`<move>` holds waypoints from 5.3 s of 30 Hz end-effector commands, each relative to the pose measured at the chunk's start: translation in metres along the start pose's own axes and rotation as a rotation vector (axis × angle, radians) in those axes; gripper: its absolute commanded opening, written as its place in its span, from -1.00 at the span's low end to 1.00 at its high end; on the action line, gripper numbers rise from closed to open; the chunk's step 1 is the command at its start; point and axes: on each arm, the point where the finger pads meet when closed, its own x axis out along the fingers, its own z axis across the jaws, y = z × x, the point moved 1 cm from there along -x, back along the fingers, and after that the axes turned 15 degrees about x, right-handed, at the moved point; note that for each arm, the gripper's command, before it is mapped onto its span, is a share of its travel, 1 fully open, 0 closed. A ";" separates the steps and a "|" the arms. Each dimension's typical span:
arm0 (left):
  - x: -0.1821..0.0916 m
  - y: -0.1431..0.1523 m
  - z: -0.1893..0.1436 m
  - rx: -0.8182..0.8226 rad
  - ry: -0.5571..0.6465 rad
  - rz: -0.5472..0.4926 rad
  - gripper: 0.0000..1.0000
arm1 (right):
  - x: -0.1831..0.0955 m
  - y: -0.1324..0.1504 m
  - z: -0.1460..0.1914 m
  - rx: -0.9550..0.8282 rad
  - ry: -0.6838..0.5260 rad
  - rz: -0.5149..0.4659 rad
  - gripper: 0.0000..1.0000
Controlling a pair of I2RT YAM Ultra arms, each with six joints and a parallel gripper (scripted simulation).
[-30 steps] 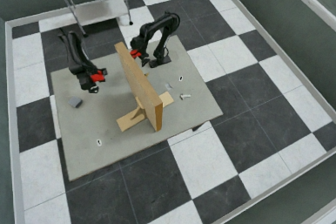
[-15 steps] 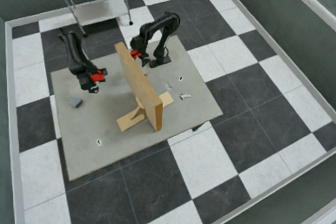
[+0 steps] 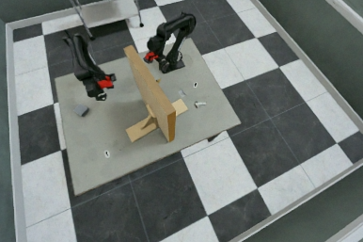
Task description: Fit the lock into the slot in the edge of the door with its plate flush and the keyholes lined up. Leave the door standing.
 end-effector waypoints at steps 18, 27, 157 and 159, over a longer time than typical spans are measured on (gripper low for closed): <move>-0.008 0.008 0.003 -0.020 -0.006 0.012 1.00 | -0.007 -0.001 0.000 -0.005 0.011 -0.003 1.00; 0.006 -0.005 0.093 0.136 -0.024 0.215 1.00 | -0.007 -0.001 0.000 -0.005 0.011 -0.003 1.00; 0.200 0.026 -0.017 -0.262 -0.054 0.179 1.00 | -0.007 -0.001 0.000 -0.005 0.011 -0.003 1.00; 0.202 0.028 -0.018 -0.258 -0.053 0.184 1.00 | -0.007 -0.001 0.000 -0.005 0.011 -0.003 1.00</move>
